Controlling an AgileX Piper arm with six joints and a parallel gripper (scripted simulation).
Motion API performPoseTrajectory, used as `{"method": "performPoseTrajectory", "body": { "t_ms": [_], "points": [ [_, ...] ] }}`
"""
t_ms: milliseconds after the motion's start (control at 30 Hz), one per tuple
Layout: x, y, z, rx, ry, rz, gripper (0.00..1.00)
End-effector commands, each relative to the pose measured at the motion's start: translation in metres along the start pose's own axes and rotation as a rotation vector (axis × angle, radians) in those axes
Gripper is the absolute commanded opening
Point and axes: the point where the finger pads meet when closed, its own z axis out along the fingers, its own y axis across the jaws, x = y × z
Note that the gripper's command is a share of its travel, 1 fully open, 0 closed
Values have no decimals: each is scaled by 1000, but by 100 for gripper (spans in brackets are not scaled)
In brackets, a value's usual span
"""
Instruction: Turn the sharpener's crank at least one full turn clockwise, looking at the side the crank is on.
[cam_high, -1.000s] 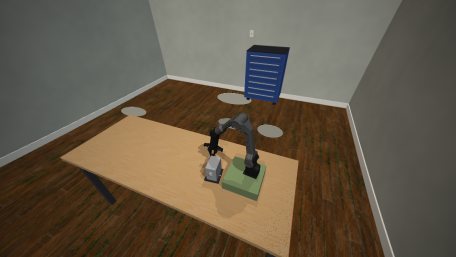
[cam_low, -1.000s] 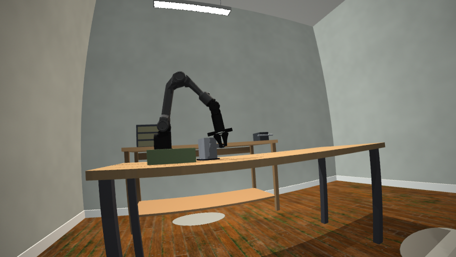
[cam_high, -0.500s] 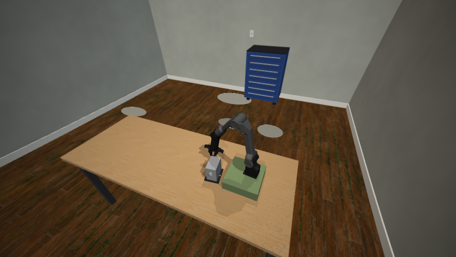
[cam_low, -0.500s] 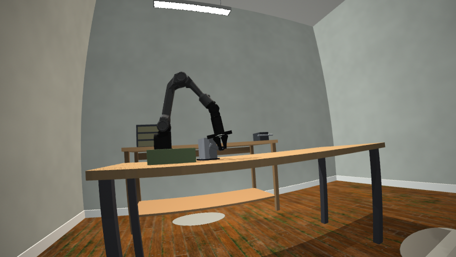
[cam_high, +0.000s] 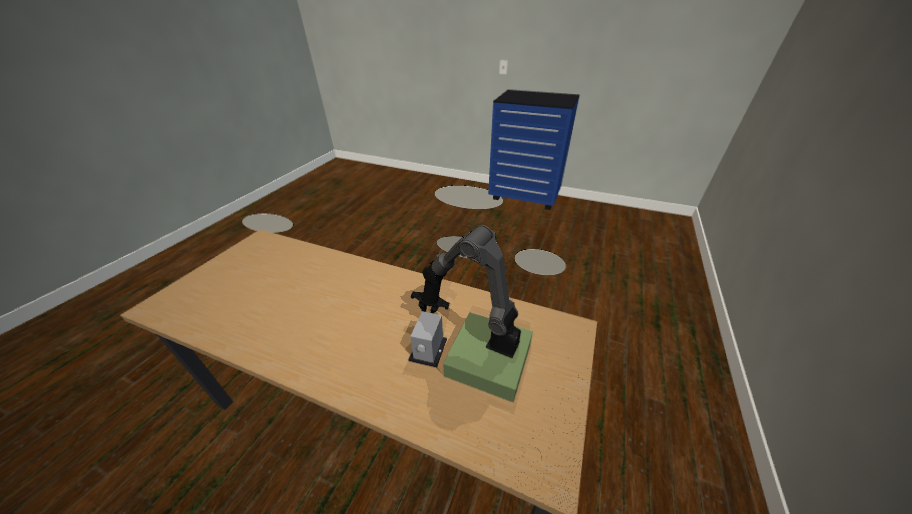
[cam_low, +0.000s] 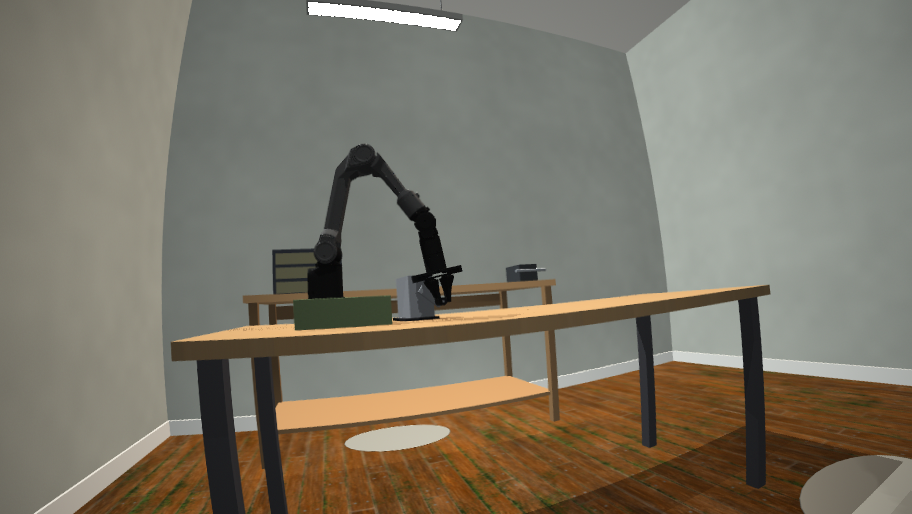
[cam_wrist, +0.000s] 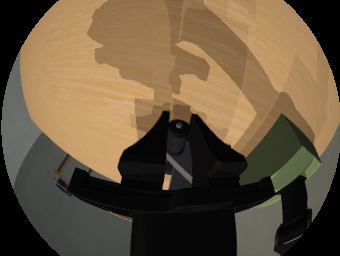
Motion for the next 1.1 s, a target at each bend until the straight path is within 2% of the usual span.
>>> {"method": "performPoseTrajectory", "body": {
  "t_ms": [0,1067],
  "points": [
    [0,-3,3,6,2,0,20],
    [0,-33,12,0,0,0,20]
  ]
}}
